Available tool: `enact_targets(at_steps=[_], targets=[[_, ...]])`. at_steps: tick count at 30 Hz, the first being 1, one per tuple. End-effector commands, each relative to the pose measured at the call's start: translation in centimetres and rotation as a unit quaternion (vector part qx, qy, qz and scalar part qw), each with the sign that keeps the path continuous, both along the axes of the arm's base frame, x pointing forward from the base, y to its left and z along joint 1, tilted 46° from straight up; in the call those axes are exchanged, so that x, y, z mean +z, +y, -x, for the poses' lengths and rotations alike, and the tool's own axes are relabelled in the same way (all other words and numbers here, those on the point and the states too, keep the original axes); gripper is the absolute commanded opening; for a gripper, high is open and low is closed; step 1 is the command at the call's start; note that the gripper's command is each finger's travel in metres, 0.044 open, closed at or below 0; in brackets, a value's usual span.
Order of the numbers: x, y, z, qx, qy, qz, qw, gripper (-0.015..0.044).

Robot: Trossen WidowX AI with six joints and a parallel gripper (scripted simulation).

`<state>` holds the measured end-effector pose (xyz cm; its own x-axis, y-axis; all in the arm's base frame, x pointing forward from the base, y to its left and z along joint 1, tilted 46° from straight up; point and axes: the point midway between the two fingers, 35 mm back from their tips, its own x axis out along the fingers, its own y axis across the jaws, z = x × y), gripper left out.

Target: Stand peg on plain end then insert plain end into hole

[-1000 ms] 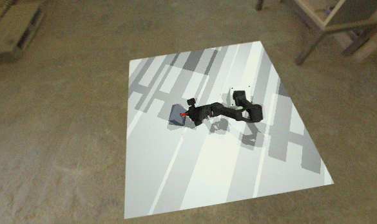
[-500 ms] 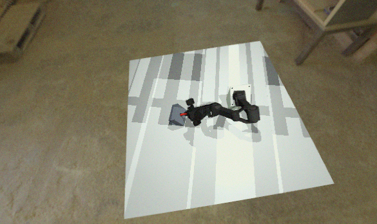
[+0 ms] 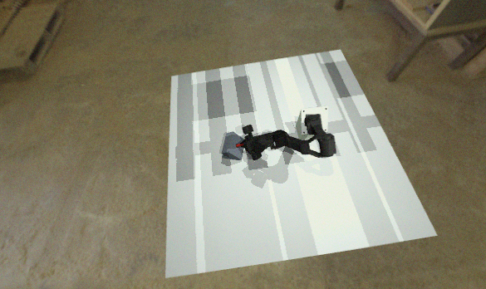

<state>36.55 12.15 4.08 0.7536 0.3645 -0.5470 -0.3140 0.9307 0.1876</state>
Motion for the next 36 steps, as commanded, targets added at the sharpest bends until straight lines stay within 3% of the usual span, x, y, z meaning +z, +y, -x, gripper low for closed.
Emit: enact_targets(at_steps=[1, 28, 36], targets=[[-0.26, 0.1, -0.28, -0.003, 0.001, 0.0, 1.0, 0.0], [-0.58, 0.42, -0.87, 0.0, -0.001, 0.0, 1.0, 0.0], [-0.58, 0.42, -0.87, 0.0, -0.001, 0.0, 1.0, 0.021]])
